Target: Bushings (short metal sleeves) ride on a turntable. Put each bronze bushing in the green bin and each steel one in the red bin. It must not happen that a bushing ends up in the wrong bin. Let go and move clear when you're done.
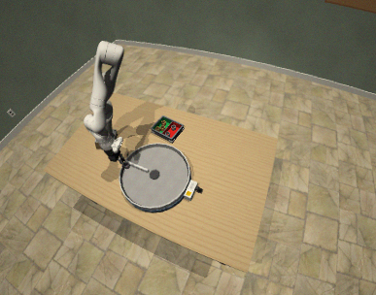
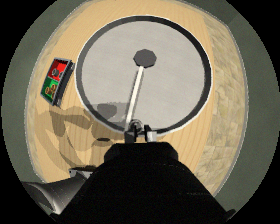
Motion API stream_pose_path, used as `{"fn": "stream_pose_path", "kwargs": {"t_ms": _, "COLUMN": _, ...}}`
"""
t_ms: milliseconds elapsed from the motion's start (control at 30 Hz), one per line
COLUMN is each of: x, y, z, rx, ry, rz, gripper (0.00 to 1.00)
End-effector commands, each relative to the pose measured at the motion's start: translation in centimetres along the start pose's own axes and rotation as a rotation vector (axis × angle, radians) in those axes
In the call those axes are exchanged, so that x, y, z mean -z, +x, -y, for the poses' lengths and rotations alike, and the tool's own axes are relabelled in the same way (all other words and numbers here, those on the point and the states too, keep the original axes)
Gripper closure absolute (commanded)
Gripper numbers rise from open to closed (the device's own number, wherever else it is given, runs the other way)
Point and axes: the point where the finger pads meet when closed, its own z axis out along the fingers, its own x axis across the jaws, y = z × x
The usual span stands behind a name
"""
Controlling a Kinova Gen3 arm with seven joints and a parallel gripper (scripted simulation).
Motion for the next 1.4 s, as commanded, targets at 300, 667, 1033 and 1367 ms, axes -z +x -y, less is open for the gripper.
{"fn": "stream_pose_path", "kwargs": {"t_ms": 300, "x": -1.5, "y": 0.1, "z": 0.0, "rx": -0.002, "ry": 0.0, "rz": -0.001, "gripper": 0.6}}
{"fn": "stream_pose_path", "kwargs": {"t_ms": 667, "x": -2.9, "y": 0.1, "z": -0.1, "rx": -0.002, "ry": -0.001, "rz": -0.001, "gripper": 0.6}}
{"fn": "stream_pose_path", "kwargs": {"t_ms": 1033, "x": -4.4, "y": 0.1, "z": -0.1, "rx": -0.002, "ry": -0.001, "rz": -0.001, "gripper": 0.6}}
{"fn": "stream_pose_path", "kwargs": {"t_ms": 1367, "x": -4.8, "y": 0.1, "z": 0.0, "rx": -0.002, "ry": 0.0, "rz": -0.001, "gripper": 0.6}}
